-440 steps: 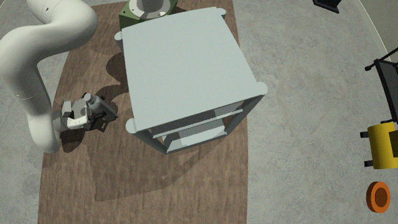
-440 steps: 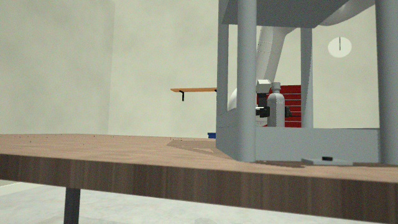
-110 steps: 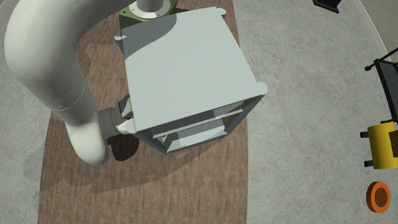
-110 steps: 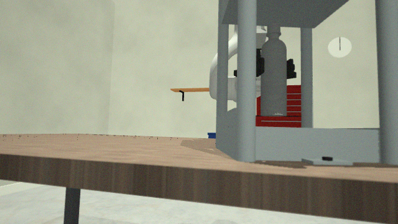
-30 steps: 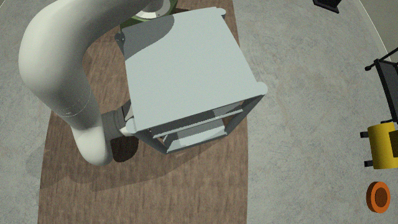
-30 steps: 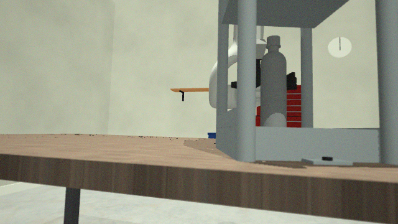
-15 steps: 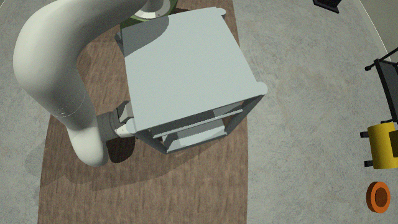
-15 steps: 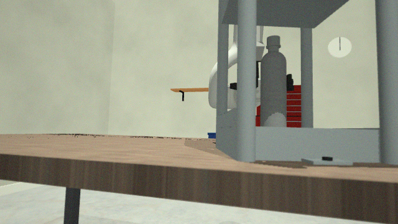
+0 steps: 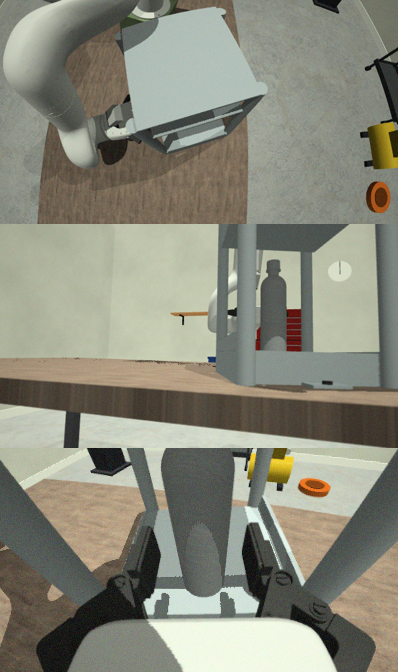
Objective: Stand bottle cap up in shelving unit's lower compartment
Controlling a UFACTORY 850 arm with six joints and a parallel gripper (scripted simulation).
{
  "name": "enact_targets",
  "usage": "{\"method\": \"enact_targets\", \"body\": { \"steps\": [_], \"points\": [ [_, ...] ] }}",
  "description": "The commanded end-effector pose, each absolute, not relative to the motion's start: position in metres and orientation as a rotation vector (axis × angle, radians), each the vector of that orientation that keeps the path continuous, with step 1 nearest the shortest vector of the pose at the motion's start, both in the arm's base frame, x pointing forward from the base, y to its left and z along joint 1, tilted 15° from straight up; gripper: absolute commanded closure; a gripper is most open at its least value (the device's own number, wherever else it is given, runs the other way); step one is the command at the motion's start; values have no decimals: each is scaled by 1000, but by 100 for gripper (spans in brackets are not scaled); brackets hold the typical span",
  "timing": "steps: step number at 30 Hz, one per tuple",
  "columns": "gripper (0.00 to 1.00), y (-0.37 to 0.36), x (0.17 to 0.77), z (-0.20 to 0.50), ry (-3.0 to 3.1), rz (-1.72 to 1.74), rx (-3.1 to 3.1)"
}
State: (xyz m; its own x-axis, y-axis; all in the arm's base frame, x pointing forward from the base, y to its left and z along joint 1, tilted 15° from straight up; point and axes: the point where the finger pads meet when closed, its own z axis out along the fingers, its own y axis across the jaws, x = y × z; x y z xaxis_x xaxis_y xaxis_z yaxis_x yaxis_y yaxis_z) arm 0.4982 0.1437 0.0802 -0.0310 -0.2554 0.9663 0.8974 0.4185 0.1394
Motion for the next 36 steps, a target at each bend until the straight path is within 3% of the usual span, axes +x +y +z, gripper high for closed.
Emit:
{"method": "enact_targets", "body": {
  "steps": [1, 36],
  "points": [
    [26, 132, 505, 78, -1271, -1042, -660],
    [26, 67, 538, 62, -1271, -1042, -660]
  ]
}}
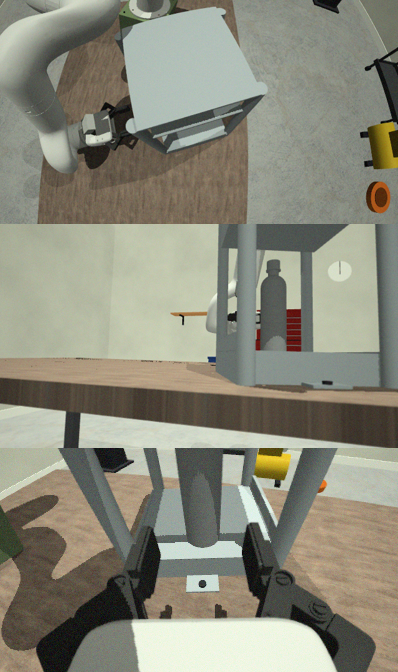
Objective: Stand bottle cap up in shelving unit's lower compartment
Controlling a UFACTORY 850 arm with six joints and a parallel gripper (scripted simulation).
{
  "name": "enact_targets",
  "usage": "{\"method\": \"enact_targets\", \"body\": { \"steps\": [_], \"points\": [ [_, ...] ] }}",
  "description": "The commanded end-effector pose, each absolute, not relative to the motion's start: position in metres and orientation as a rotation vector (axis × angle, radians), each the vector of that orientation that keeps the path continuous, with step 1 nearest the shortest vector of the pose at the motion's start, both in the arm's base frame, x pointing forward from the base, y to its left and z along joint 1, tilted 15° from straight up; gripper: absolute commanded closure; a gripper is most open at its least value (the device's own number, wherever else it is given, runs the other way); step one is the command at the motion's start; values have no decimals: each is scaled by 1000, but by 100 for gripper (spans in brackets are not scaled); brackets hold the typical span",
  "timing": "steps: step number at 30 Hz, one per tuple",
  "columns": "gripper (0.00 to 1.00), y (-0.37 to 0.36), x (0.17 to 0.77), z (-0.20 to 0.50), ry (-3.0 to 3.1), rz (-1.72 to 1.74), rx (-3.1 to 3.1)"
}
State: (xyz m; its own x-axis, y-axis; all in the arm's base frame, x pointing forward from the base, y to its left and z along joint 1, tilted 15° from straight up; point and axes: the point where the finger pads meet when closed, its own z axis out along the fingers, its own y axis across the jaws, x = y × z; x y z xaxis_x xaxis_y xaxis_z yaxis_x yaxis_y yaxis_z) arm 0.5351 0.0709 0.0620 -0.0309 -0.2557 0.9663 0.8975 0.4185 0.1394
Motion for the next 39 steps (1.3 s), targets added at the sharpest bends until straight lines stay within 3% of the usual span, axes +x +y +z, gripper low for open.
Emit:
{"method": "enact_targets", "body": {
  "steps": [1, 39],
  "points": [
    [26, 66, 538, 62, -1271, -1042, -660],
    [26, 57, 541, 69, -1271, -1042, -660]
  ]
}}
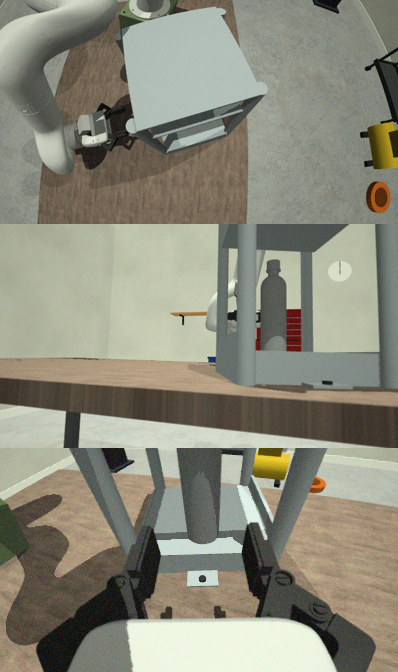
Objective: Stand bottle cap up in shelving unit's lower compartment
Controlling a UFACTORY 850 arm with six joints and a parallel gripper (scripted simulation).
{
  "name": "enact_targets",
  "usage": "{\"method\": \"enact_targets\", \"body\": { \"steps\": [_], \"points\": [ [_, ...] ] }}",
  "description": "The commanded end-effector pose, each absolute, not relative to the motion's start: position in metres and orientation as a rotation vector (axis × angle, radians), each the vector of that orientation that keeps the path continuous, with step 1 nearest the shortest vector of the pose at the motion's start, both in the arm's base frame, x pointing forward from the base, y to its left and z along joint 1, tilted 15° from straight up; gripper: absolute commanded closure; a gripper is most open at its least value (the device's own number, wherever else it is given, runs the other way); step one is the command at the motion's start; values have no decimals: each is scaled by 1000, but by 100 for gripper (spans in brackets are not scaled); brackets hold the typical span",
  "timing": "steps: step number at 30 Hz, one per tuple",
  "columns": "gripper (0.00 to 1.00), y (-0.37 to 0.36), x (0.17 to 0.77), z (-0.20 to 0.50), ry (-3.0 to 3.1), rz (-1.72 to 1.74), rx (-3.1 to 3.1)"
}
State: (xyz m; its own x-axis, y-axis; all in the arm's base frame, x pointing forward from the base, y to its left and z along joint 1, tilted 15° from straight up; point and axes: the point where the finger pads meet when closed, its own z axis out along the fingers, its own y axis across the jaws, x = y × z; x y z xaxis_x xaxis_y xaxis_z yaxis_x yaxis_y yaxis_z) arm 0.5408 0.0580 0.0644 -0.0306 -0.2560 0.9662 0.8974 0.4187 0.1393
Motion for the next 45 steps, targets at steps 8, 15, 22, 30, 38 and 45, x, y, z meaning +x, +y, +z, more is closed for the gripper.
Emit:
{"method": "enact_targets", "body": {
  "steps": [8, 15, 22, 30, 38, 45],
  "points": [
    [26, 53, 541, 81, -1271, -1042, -660],
    [26, 48, 540, 100, -1271, -1042, -660],
    [26, 44, 540, 115, -1271, -1042, -660],
    [26, 38, 539, 137, -1271, -1042, -660],
    [26, 35, 539, 149, -1271, -1042, -660],
    [26, 34, 538, 156, -1271, -1042, -660]
  ]
}}
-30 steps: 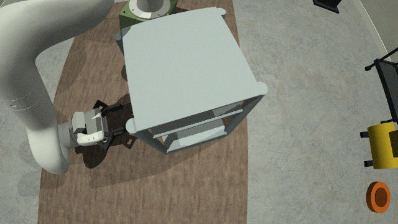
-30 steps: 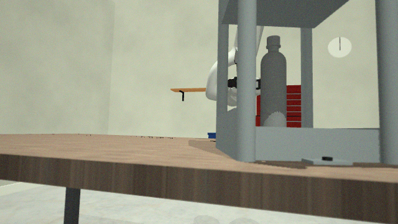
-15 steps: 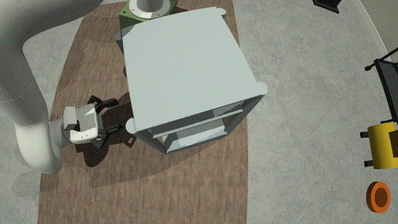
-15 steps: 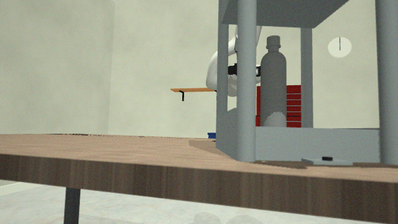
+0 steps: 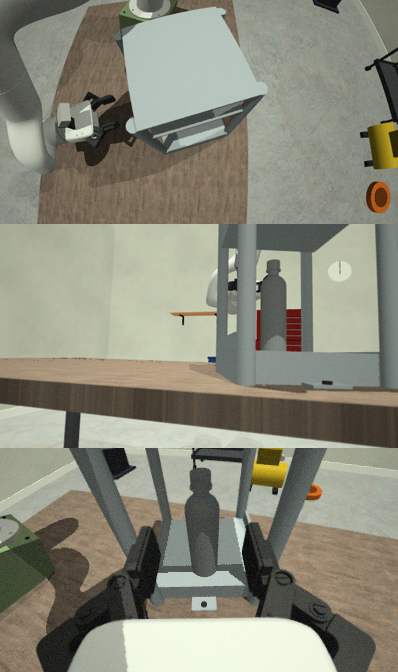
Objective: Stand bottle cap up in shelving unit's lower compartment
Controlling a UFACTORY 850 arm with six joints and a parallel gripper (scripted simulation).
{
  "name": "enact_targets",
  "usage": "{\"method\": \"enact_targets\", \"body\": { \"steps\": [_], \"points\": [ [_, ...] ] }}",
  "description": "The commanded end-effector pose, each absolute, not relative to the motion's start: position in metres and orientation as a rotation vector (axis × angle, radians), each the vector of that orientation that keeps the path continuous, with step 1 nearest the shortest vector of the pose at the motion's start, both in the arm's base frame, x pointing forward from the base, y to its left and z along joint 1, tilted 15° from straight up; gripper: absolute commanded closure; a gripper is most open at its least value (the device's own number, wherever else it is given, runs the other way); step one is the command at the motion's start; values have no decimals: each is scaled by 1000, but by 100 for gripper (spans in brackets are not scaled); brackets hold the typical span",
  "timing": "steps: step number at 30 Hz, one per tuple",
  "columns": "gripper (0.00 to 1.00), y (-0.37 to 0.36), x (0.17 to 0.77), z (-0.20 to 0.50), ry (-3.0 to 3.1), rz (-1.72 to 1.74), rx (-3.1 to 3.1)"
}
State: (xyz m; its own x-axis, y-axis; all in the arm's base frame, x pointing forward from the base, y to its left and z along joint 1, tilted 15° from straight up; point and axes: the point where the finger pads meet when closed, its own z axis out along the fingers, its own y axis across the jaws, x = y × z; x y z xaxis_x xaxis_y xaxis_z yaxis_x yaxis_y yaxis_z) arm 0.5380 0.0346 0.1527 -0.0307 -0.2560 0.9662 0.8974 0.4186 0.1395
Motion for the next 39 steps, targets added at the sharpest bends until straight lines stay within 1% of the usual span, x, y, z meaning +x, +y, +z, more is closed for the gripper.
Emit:
{"method": "enact_targets", "body": {
  "steps": [1, 6, 7, 39],
  "points": [
    [26, 34, 538, 156, -1271, -1042, -660],
    [26, 33, 538, 157, -1271, -1042, -660],
    [0, 33, 538, 157, -1271, -1042, -660],
    [0, 33, 538, 157, -1271, -1042, -660]
  ]
}}
